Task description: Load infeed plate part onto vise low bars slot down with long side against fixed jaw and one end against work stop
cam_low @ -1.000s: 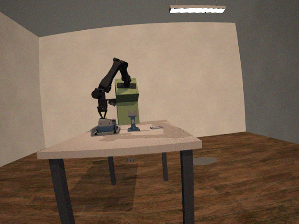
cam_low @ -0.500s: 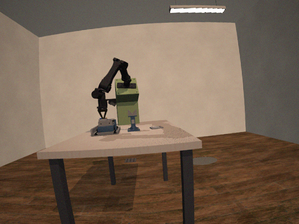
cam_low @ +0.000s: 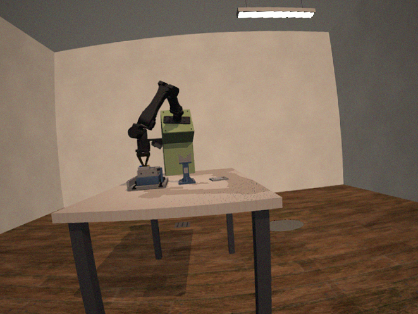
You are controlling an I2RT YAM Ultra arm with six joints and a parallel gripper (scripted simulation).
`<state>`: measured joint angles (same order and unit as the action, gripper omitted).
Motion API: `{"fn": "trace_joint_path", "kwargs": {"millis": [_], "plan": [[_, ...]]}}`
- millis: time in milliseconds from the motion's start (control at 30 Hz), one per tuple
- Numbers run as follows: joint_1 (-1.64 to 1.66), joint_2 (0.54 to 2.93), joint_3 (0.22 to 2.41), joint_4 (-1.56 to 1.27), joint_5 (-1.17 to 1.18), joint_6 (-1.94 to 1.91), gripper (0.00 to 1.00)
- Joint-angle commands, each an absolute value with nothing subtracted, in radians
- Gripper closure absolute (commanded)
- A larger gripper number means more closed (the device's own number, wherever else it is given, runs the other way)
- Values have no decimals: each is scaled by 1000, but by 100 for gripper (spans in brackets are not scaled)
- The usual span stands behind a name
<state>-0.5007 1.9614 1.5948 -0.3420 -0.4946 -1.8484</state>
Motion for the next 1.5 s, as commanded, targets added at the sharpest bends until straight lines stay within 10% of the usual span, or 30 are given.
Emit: {"fn": "trace_joint_path", "kwargs": {"millis": [0, 1467], "plan": [[-504, 1966, 1624, -356, -501, -1842, 100], [-529, 1899, 1491, -309, -514, -1863, 100]]}}
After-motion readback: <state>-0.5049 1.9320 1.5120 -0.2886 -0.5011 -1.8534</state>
